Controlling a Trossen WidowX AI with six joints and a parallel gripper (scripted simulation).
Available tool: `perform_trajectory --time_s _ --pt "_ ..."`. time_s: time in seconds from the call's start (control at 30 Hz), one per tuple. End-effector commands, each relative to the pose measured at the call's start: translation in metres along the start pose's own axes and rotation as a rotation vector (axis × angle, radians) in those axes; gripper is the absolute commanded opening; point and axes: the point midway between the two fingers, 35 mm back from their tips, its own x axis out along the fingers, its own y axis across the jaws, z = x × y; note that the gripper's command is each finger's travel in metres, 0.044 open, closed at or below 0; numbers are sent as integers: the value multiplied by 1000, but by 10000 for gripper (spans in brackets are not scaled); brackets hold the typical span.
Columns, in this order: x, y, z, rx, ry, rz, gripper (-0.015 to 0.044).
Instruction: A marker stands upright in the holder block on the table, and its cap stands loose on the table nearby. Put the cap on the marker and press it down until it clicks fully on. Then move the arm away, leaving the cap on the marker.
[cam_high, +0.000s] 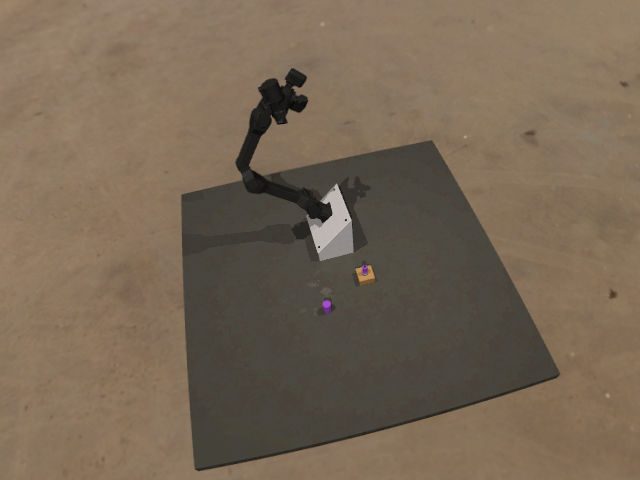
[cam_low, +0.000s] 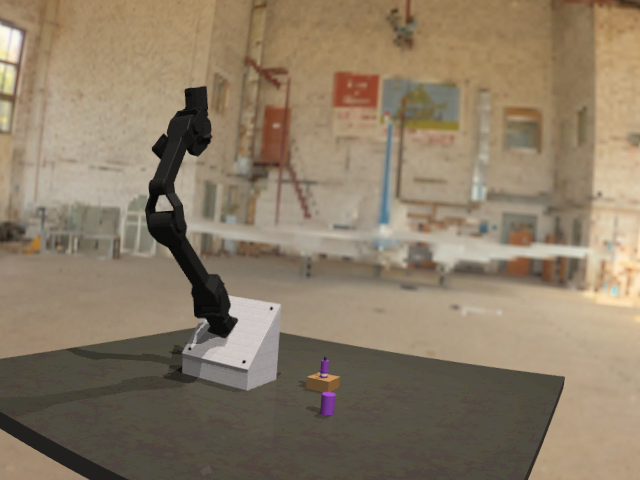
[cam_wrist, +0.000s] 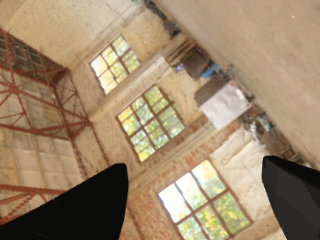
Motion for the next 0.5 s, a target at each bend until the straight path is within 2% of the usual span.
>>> perform_trajectory --time_s 0.0,0.27,0.47 --pt "-25 42 49 50 -135 162 259" --pt "-102 99 142 171 -402 444 259" --pt "-175 110 209 263 -616 601 259"
